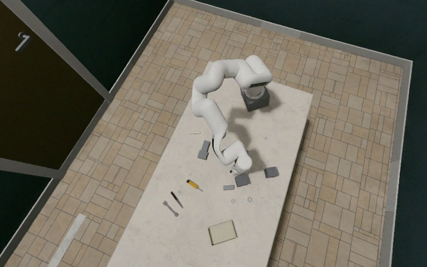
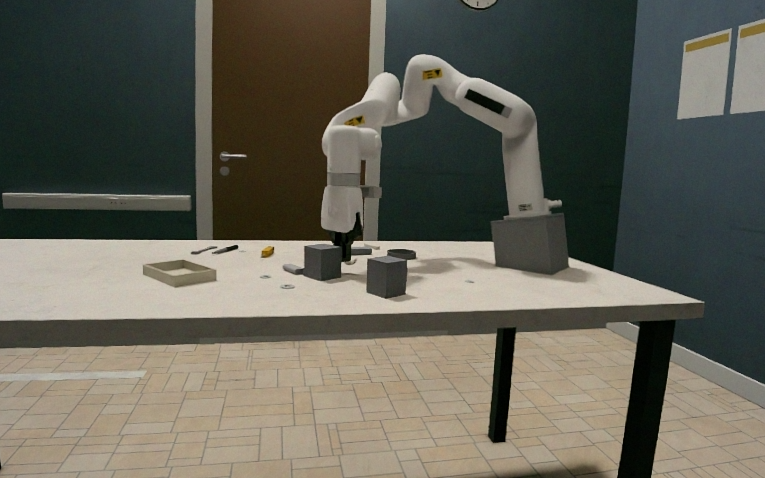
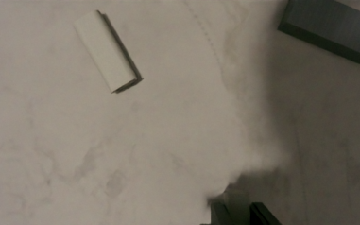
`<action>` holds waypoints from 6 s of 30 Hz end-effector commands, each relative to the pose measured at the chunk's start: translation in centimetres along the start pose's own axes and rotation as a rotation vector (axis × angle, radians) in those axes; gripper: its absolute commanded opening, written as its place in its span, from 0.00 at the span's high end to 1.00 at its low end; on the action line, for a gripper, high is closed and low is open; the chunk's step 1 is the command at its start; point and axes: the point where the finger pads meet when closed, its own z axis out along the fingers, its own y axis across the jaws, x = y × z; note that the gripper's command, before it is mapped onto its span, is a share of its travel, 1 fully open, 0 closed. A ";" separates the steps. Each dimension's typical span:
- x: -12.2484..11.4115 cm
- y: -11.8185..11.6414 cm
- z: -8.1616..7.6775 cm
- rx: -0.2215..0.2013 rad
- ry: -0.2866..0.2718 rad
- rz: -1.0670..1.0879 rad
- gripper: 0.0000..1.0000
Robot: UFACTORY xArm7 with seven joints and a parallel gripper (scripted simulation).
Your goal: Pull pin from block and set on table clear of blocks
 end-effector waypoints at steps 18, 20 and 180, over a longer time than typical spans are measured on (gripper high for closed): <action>1.5 0.0 0.0 0.000 -0.005 -0.002 1.00; 1.5 0.0 0.0 0.000 -0.005 -0.002 1.00; 4.4 0.0 0.4 0.000 -0.003 0.000 1.00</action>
